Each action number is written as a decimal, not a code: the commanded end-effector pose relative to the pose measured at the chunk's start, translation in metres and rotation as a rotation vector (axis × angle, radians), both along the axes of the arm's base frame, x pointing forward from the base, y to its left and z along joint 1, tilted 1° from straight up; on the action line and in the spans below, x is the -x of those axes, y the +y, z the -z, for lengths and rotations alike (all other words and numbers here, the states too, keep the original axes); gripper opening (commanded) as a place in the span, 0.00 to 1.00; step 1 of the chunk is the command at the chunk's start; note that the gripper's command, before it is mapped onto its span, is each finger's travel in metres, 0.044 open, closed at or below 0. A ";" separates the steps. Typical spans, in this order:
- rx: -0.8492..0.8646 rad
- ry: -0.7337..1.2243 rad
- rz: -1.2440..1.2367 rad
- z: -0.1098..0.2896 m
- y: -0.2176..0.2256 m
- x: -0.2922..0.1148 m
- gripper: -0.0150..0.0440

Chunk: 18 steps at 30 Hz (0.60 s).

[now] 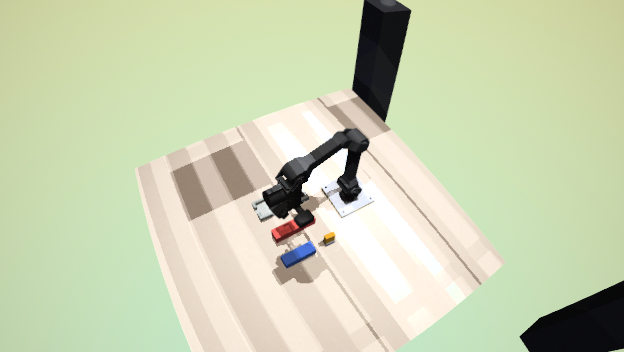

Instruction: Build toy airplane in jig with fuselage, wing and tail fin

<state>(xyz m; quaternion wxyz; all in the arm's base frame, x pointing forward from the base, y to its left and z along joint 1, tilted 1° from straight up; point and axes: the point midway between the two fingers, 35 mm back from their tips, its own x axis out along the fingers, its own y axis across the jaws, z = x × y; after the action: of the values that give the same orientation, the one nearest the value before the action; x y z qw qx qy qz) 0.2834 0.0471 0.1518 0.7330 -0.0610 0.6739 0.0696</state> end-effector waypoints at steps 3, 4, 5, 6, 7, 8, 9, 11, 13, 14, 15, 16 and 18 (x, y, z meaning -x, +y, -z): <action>-0.001 0.058 0.069 0.005 -0.009 0.008 1.00; -0.001 0.058 0.069 0.005 -0.009 0.008 1.00; -0.001 0.058 0.069 0.005 -0.009 0.008 1.00; -0.001 0.058 0.069 0.005 -0.009 0.008 1.00; -0.001 0.058 0.069 0.007 -0.009 0.008 1.00; -0.001 0.058 0.069 0.014 -0.009 0.007 1.00; -0.001 0.058 0.069 0.025 -0.009 0.006 1.00; -0.001 0.058 0.069 0.049 -0.008 0.006 1.00; -0.001 0.058 0.069 0.058 -0.008 0.007 1.00; -0.001 0.058 0.069 0.058 -0.008 0.007 1.00; -0.001 0.058 0.069 0.058 -0.008 0.007 1.00; -0.001 0.058 0.069 0.058 -0.008 0.007 1.00; -0.001 0.058 0.069 0.063 -0.008 0.007 1.00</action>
<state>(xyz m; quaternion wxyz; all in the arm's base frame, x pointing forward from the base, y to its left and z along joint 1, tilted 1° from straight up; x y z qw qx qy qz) 0.2750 0.0382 0.0950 0.7109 -0.0383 0.7007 0.0466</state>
